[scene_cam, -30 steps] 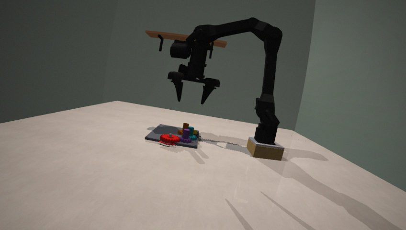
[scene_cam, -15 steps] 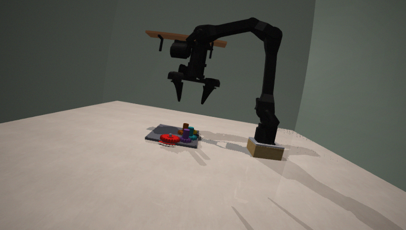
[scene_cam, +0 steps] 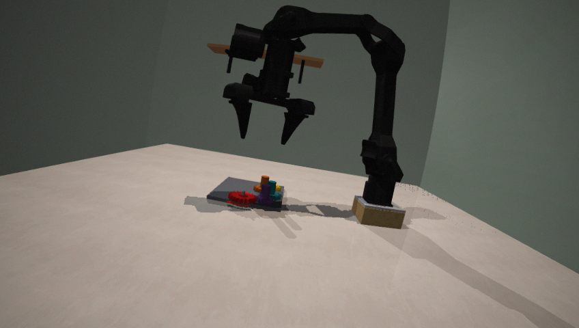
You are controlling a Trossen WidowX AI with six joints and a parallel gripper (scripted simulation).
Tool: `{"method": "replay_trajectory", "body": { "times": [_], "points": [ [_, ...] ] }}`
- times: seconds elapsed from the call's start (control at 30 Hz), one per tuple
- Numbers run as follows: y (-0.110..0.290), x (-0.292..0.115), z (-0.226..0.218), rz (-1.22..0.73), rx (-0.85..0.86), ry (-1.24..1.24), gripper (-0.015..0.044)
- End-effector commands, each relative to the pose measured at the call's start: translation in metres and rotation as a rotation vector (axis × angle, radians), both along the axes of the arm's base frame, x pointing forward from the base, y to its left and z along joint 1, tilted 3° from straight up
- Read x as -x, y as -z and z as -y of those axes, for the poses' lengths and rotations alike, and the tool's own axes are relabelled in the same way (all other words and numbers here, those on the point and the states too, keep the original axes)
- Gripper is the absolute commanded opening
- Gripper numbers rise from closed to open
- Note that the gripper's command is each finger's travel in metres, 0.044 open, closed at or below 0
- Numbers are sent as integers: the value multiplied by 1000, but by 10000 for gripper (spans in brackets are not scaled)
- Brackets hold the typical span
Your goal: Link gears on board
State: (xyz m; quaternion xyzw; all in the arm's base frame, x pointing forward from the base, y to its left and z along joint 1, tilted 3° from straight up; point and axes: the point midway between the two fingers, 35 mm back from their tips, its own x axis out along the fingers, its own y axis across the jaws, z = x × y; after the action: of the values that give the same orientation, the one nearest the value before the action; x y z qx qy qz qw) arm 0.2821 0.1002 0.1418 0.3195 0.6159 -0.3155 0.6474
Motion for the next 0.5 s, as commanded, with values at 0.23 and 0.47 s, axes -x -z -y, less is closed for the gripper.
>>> {"method": "replay_trajectory", "body": {
  "times": [0.23,0.47],
  "points": [
    [-11,62,-122,-17,-6,27,440],
    [-13,103,-164,-25,9,95,440]
  ]
}}
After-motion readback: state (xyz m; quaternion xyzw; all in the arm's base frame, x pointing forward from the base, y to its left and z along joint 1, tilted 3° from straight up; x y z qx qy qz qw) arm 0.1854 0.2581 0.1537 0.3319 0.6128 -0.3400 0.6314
